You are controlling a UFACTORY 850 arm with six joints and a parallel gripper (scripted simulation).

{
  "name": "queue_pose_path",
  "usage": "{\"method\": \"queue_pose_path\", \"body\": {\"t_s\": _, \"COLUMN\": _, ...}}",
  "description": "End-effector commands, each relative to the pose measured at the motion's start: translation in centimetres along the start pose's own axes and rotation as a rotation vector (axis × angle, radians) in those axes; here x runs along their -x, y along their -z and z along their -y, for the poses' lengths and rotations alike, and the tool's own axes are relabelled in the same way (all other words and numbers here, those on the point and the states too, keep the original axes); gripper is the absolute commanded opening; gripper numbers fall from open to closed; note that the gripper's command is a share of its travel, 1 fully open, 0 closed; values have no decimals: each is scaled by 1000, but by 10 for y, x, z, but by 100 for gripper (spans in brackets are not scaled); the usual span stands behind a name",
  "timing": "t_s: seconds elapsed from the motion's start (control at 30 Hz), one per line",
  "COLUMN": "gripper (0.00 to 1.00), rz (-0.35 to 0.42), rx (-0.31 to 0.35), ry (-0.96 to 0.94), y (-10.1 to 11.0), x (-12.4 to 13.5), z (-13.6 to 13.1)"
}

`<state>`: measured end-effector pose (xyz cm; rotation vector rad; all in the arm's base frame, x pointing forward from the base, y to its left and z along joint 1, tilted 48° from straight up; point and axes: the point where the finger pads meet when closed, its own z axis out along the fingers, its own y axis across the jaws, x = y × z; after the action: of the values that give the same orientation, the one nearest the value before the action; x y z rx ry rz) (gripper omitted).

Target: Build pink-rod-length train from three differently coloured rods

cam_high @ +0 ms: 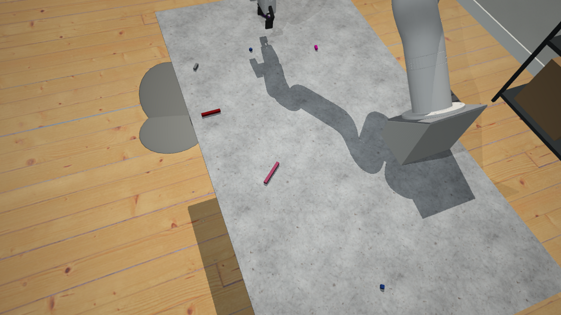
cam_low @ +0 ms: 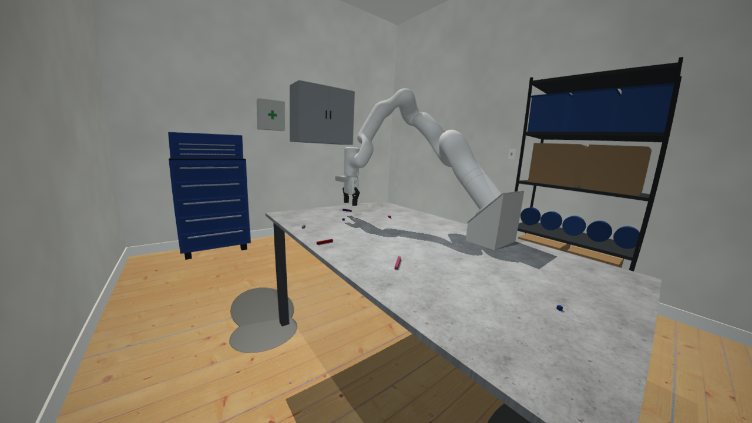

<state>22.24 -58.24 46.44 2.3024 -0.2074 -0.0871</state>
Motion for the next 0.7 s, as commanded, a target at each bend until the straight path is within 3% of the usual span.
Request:
{"method": "queue_pose_path", "body": {"t_s": 0.0, "gripper": 100, "rz": -1, "rx": 0, "ry": 0, "y": -3, "x": -42, "z": -3}}
{"method": "queue_pose_path", "body": {"t_s": 0.1, "gripper": 100, "rz": -1, "rx": 0, "ry": 0, "y": -3, "x": -50, "z": -3}}
{"method": "queue_pose_path", "body": {"t_s": 0.13, "gripper": 100, "rz": -1, "rx": 0, "ry": 0, "y": -4, "x": -75, "z": -2}}
{"method": "queue_pose_path", "body": {"t_s": 0.6, "gripper": 100, "rz": -1, "rx": 0, "ry": 0, "y": -3, "x": -180, "z": 20}}
{"method": "queue_pose_path", "body": {"t_s": 0.67, "gripper": 100, "rz": -1, "rx": 0, "ry": 0, "y": -3, "x": -180, "z": 20}}
